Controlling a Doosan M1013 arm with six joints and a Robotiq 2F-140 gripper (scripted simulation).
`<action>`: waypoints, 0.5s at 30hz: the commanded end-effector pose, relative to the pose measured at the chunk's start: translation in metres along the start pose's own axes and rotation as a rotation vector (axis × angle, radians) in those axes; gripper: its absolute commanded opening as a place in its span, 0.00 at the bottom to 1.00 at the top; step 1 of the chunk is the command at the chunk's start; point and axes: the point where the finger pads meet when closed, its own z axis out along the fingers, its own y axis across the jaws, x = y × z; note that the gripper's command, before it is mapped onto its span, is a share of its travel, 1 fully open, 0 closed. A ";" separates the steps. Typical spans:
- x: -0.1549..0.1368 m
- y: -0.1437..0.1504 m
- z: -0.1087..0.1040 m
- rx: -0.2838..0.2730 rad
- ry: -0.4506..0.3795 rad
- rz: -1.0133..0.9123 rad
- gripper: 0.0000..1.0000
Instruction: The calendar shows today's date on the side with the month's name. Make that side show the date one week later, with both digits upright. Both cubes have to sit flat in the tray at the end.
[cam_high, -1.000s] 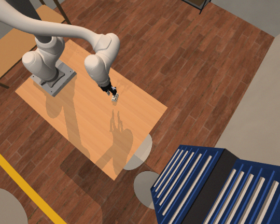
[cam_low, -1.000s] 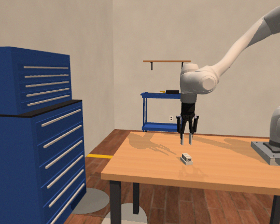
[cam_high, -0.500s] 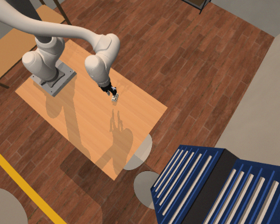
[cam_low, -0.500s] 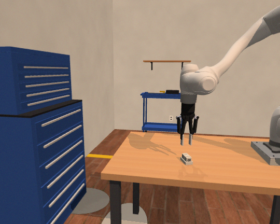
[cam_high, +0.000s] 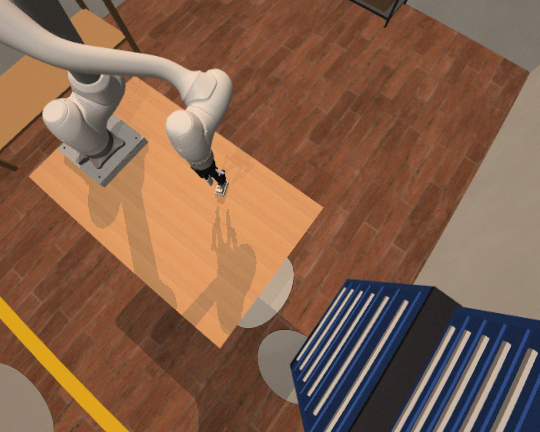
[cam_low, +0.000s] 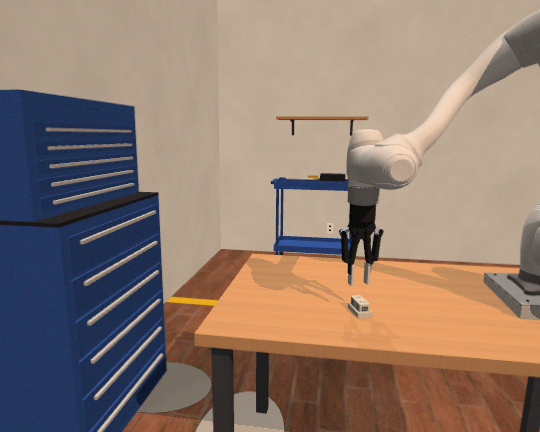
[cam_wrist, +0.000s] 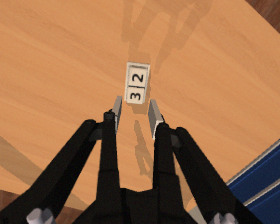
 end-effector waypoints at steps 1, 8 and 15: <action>0.000 0.000 0.003 0.000 0.000 0.000 0.36; 0.000 0.000 0.011 0.000 0.000 0.000 0.36; 0.000 0.000 0.022 0.000 0.000 0.000 0.36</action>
